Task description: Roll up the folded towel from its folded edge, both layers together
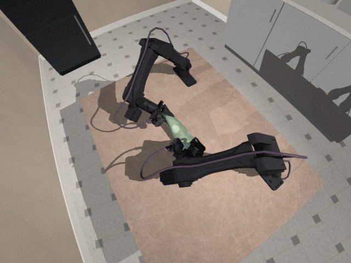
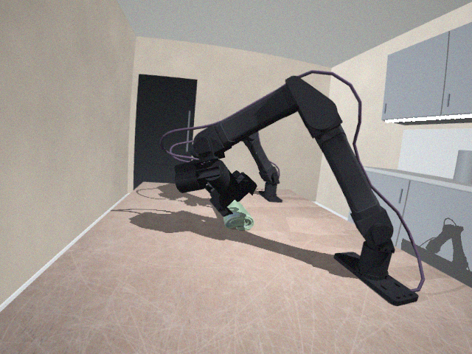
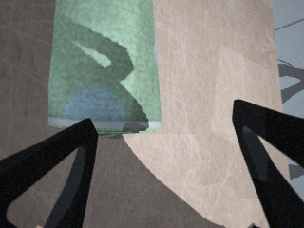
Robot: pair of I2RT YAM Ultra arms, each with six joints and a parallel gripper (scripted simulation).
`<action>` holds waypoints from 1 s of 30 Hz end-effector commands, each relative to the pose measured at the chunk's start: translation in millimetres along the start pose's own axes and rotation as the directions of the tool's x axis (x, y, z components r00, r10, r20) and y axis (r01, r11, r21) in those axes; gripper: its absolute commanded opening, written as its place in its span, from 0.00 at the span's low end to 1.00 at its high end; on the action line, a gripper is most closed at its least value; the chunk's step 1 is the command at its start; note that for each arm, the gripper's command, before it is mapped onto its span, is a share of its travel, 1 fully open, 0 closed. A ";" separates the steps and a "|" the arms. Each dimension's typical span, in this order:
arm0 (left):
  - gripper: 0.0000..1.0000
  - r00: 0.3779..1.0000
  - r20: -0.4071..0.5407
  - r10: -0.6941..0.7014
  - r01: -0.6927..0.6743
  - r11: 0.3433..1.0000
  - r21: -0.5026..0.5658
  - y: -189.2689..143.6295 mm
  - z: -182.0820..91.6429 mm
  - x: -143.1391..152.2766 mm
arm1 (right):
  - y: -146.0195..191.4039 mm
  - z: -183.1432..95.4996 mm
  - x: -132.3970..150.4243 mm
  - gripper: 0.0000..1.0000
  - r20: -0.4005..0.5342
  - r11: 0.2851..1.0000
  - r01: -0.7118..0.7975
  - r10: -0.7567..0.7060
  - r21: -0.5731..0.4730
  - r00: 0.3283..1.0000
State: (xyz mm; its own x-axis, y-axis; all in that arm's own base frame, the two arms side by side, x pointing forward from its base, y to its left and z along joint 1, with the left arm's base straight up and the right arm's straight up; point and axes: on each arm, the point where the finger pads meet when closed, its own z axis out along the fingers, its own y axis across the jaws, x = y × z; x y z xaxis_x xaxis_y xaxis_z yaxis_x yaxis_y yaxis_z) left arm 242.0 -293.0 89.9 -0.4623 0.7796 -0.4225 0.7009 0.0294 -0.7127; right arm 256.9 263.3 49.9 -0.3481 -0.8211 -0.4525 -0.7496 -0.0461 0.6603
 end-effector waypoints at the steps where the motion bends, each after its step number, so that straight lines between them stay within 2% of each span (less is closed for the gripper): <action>1: 0.85 1.000 0.010 0.019 -0.019 1.000 0.004 1.4 -1.5 -6.3 | 7.5 -1.3 -2.2 0.39 0.007 0.998 -0.018 0.019 -0.065 1.000; 11: 0.85 1.000 0.010 0.019 -0.019 1.000 0.004 1.4 -1.5 -6.3 | -0.4 5.9 3.2 0.39 0.006 0.998 -0.019 0.020 -0.066 1.000; 16: 0.85 1.000 0.010 0.019 -0.019 1.000 0.004 1.4 -1.5 -6.3 | 1.6 4.0 1.8 0.55 0.006 0.998 -0.019 0.020 -0.066 1.000; 18: 0.85 1.000 0.010 0.019 -0.019 1.000 0.004 1.4 -1.5 -6.3 | 1.6 4.0 1.8 0.55 0.006 0.998 -0.019 0.020 -0.066 1.000; 28: 0.85 1.000 0.010 0.019 -0.019 1.000 0.004 1.4 -1.5 -6.3 | 7.5 -1.3 -2.2 0.85 0.006 0.998 -0.019 0.020 -0.066 1.000; 30: 0.85 1.000 0.010 0.019 -0.019 1.000 0.004 1.4 -1.5 -6.3 | 7.3 -3.7 -2.2 0.85 0.006 0.998 -0.019 0.020 -0.066 1.000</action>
State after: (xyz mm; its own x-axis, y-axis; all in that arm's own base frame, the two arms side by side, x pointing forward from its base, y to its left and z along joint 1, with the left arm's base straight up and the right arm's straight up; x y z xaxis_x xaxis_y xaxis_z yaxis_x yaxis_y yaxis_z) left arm 242.0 -292.9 89.9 -0.4623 0.7797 -0.4224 0.7009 0.0294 -0.7127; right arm 246.9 259.8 49.8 -0.3646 -0.8335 -0.4151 -0.6983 -0.0502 0.7140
